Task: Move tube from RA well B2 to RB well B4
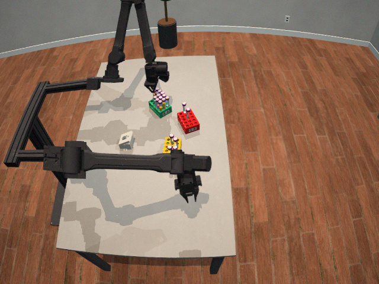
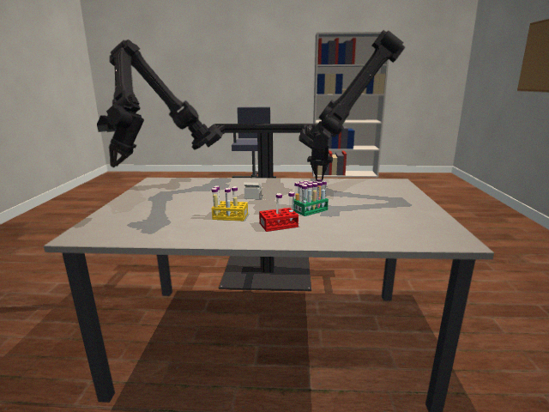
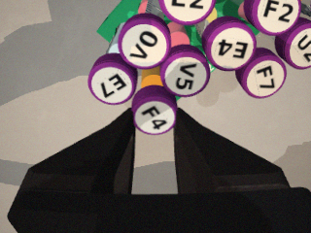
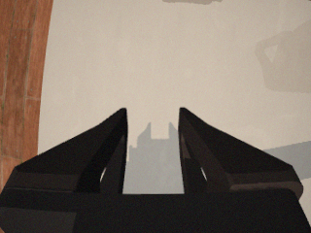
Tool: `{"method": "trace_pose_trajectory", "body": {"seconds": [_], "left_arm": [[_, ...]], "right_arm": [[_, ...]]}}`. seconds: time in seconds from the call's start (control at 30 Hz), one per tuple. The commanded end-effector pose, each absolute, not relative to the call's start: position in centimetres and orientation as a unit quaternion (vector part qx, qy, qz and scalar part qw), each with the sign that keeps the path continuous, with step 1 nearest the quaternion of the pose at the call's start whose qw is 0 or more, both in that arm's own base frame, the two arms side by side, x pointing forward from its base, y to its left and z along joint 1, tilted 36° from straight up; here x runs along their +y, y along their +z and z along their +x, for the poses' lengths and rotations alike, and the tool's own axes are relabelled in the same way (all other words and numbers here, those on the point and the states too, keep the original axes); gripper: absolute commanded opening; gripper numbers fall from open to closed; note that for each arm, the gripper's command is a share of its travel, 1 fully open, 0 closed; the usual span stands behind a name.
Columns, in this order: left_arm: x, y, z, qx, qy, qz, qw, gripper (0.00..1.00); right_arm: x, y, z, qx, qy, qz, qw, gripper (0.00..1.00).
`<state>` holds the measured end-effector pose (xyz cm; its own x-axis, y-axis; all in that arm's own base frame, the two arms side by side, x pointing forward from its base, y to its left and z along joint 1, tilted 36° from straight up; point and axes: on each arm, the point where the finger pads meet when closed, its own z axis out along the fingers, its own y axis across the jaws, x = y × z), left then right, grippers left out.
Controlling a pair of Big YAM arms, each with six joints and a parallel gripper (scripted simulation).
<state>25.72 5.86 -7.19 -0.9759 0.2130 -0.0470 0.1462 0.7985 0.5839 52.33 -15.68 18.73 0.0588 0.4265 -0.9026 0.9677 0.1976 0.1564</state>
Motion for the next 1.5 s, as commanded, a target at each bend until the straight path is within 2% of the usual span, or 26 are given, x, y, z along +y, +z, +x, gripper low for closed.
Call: {"method": "trace_pose_trajectory", "body": {"seconds": [0.0, 1.47], "left_arm": [[5.2, -6.4, 26.6, 0.947, 0.302, 0.092, 0.068, 0.0], [3.2, -3.5, 25.9, 0.947, 0.301, 0.091, 0.068, 0.0]], "right_arm": [[-15.5, 19.9, 53.0, 0.615, -0.284, 0.565, 0.472, 0.3], [-15.5, 19.9, 53.0, 0.615, -0.284, 0.565, 0.472, 0.3]]}}
